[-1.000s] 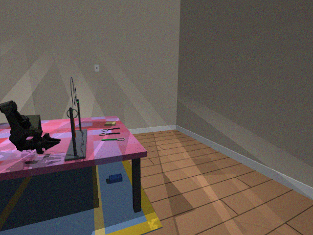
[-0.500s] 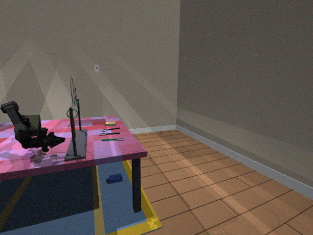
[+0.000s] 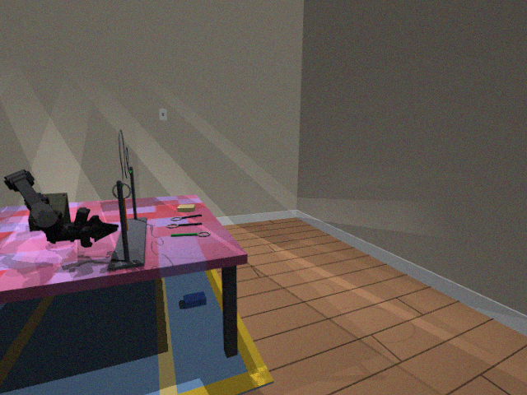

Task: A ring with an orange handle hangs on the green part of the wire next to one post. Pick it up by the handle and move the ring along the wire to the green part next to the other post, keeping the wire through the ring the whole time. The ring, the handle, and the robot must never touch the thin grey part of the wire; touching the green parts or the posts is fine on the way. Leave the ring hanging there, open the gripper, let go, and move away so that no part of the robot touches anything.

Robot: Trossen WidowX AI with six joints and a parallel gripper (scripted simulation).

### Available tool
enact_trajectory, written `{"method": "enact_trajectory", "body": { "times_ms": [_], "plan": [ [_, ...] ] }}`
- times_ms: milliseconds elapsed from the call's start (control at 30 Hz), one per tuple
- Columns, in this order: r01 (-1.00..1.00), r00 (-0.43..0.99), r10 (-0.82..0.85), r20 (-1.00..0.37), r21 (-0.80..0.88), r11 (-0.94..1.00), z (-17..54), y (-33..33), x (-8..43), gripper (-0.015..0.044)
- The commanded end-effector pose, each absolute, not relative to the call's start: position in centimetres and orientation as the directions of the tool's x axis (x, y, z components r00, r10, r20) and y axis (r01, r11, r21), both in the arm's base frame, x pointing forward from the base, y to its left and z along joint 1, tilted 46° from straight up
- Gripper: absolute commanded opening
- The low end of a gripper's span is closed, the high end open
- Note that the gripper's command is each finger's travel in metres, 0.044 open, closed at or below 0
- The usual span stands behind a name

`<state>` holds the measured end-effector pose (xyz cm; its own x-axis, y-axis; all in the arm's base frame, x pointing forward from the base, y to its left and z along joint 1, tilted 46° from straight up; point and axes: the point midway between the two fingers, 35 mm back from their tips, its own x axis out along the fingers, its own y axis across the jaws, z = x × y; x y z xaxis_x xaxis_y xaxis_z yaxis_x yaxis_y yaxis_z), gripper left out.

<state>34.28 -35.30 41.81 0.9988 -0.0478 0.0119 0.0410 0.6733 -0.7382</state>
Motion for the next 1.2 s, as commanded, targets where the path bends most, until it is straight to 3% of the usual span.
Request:
{"method": "enact_trajectory", "body": {
  "times_ms": [0,1167],
  "plan": [
    [0.043,0.999,-0.046,0.016,-0.741,0.670,42.2,-35.2,34.9,0.0160],
    [0.046,0.999,-0.046,0.021,-0.739,0.672,42.3,-35.3,40.4,0.0160]
  ]
}}
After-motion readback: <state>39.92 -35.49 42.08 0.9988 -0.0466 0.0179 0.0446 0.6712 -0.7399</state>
